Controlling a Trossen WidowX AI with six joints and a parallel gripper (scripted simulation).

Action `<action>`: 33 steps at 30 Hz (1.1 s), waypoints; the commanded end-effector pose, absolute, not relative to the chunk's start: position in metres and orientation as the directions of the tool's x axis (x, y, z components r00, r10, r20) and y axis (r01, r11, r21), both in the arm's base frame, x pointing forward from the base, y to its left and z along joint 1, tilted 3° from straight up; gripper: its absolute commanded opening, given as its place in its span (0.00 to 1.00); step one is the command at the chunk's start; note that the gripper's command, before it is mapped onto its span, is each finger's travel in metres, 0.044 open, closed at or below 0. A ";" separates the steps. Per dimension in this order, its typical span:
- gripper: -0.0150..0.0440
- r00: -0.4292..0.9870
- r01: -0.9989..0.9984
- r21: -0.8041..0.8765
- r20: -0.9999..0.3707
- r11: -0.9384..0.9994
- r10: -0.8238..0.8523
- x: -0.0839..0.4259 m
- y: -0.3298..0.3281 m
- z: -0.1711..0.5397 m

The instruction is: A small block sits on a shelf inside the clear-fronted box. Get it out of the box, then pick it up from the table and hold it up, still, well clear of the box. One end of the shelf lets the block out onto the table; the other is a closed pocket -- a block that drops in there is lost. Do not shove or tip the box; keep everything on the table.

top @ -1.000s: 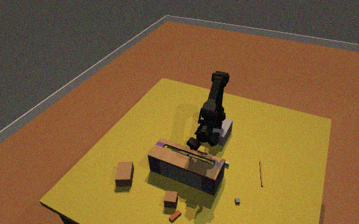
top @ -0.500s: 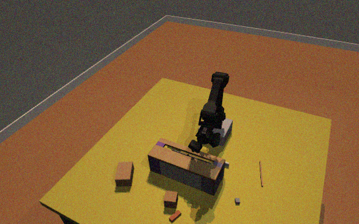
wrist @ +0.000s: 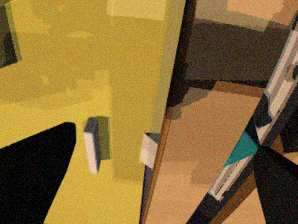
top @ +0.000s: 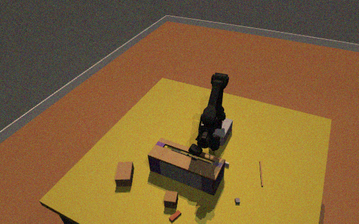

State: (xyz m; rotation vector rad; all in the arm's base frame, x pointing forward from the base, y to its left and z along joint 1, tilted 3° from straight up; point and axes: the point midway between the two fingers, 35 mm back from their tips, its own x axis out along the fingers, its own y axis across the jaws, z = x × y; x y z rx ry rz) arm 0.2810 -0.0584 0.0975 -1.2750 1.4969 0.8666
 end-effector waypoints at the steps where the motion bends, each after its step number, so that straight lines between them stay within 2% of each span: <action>1: 0.93 -0.008 -0.977 -0.055 -0.955 0.205 -0.297 0.280 -0.057 0.088; 33: 0.93 -0.010 -0.978 -0.053 -0.954 0.200 -0.301 0.280 -0.056 0.050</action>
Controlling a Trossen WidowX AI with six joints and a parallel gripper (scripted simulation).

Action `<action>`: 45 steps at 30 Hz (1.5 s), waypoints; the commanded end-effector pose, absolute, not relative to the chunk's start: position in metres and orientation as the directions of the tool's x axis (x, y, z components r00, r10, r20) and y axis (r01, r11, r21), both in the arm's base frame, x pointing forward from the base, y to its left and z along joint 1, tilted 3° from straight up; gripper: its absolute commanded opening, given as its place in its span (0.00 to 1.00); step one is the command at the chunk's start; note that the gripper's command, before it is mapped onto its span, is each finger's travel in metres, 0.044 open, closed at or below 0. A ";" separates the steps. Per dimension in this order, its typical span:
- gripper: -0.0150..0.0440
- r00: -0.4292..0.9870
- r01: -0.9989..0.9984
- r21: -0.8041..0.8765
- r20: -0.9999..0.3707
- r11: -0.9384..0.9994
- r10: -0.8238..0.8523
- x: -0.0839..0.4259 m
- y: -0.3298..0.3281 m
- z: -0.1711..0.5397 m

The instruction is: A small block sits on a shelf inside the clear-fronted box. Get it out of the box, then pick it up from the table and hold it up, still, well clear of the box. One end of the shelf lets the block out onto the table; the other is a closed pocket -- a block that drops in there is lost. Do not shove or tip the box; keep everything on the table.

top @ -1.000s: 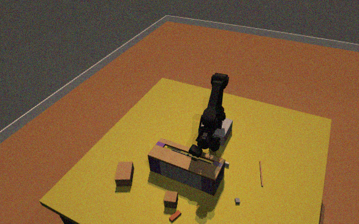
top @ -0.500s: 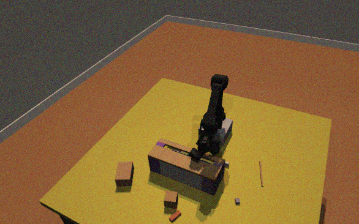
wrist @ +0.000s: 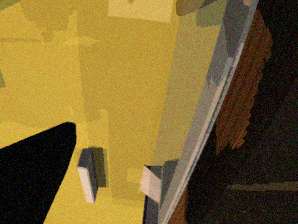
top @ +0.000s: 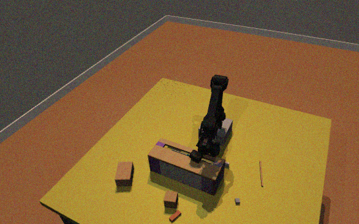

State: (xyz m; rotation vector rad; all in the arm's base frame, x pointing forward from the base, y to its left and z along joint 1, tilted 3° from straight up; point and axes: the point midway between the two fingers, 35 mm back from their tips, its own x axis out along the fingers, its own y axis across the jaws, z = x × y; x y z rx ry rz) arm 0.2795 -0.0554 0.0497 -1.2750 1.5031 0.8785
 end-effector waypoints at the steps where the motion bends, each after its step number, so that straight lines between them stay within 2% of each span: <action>1: 0.93 -0.010 -0.978 -0.053 -0.954 0.200 -0.301 0.280 -0.057 0.050; 14: 0.93 -0.012 -0.978 -0.052 -0.953 0.200 -0.304 0.273 -0.086 0.048; 26: 0.93 -0.012 -0.978 -0.051 -0.953 0.200 -0.302 0.276 -0.072 0.049; 45: 0.93 -0.012 -0.978 -0.052 -0.953 0.200 -0.304 0.272 -0.089 0.048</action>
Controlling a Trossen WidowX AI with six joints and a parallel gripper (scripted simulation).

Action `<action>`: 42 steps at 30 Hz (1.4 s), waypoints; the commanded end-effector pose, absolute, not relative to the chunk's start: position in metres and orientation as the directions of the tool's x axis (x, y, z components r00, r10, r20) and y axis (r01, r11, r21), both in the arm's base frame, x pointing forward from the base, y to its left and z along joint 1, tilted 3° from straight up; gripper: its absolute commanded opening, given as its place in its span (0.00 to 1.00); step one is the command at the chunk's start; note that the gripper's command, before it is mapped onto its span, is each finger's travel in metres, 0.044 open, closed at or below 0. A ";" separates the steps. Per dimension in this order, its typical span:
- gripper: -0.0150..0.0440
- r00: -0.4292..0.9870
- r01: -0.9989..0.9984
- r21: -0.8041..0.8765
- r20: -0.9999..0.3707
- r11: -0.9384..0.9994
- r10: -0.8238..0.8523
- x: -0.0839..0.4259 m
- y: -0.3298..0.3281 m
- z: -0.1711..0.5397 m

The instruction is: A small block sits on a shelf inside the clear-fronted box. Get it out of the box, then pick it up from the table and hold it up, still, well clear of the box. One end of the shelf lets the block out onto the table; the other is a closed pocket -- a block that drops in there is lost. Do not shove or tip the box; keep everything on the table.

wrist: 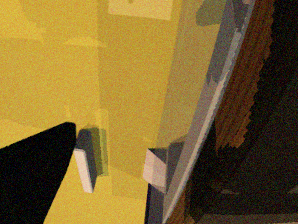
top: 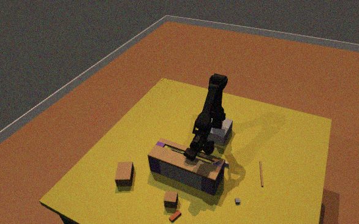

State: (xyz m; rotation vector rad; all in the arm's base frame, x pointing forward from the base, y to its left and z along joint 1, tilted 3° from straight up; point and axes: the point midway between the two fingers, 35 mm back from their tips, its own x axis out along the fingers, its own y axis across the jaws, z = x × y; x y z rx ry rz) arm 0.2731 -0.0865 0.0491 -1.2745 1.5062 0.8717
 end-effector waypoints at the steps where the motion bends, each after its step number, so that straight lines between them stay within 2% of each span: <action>1: 0.93 -0.012 -0.978 -0.052 -0.953 0.200 -0.304 0.272 -0.087 0.048; 42: 0.93 -0.012 -0.978 -0.052 -0.952 0.200 -0.305 0.271 -0.097 0.048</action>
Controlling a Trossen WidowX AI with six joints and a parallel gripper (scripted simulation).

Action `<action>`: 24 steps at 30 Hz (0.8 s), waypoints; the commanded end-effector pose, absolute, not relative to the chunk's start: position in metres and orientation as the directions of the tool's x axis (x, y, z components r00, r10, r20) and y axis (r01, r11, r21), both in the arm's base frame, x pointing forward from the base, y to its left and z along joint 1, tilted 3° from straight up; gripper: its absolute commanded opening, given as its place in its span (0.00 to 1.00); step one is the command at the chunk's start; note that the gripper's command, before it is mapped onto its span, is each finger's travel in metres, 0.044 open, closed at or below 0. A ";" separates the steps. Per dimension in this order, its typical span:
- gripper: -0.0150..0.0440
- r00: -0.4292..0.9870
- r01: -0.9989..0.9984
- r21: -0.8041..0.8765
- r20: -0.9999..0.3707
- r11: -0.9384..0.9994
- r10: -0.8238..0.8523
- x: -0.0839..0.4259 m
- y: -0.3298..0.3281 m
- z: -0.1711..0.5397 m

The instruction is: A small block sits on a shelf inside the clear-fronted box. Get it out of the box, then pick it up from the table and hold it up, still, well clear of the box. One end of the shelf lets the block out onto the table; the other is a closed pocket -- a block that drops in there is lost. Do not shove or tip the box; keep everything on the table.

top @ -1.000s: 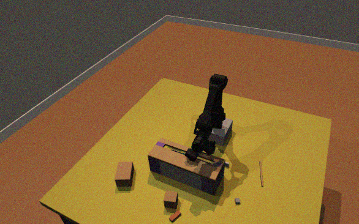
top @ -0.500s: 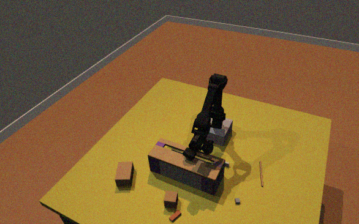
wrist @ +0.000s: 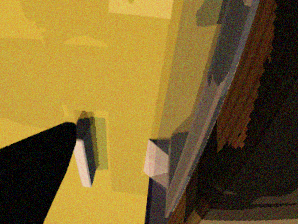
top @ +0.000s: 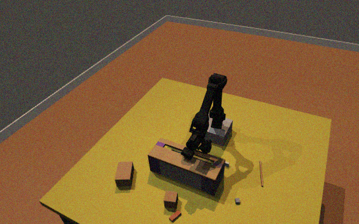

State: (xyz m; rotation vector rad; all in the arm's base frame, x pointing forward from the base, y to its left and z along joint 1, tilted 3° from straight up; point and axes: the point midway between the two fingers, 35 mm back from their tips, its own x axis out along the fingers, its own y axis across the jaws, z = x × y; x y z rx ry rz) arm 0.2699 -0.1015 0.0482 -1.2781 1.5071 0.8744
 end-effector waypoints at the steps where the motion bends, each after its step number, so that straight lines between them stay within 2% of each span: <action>1: 0.93 -0.012 -0.978 -0.052 -0.952 0.200 -0.305 0.271 -0.096 0.048; 24: 0.93 -0.012 -0.978 -0.052 -0.952 0.200 -0.306 0.268 -0.112 0.047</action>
